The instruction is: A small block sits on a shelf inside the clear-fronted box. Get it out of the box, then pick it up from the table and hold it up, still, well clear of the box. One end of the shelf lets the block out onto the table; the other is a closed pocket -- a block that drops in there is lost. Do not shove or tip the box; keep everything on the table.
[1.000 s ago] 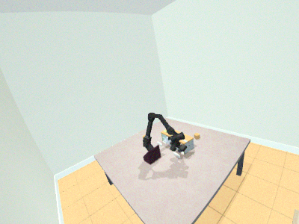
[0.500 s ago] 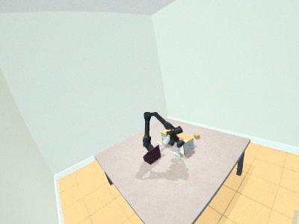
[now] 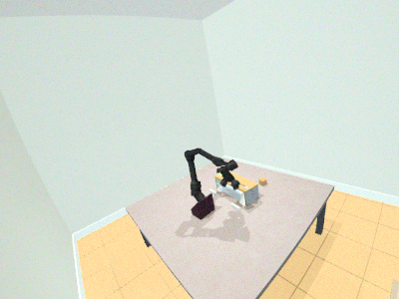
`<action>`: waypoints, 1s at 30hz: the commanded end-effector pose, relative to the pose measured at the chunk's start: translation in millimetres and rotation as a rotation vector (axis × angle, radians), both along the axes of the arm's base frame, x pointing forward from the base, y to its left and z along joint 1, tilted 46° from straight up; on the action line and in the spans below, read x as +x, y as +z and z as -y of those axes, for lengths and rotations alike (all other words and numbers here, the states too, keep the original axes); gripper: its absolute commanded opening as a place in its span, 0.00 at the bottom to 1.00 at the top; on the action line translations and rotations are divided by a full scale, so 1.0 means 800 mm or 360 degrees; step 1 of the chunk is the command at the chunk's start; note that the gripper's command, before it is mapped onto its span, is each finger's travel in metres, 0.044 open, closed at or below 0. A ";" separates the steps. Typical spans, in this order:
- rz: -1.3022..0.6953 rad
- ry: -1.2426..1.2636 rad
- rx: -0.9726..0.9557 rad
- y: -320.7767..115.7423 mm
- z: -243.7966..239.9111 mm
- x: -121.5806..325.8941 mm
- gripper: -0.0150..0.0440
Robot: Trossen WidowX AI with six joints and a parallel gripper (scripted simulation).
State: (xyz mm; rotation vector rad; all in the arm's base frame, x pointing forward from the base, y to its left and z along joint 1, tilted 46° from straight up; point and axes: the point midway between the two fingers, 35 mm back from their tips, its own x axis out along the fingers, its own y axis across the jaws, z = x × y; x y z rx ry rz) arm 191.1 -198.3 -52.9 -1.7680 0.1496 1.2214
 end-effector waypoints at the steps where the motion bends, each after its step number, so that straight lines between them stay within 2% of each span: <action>1: -0.0059 -0.0091 0.0018 0.019 -0.003 -0.002 0.25; 30: -0.0065 -0.0104 0.0019 0.022 -0.002 -0.002 0.25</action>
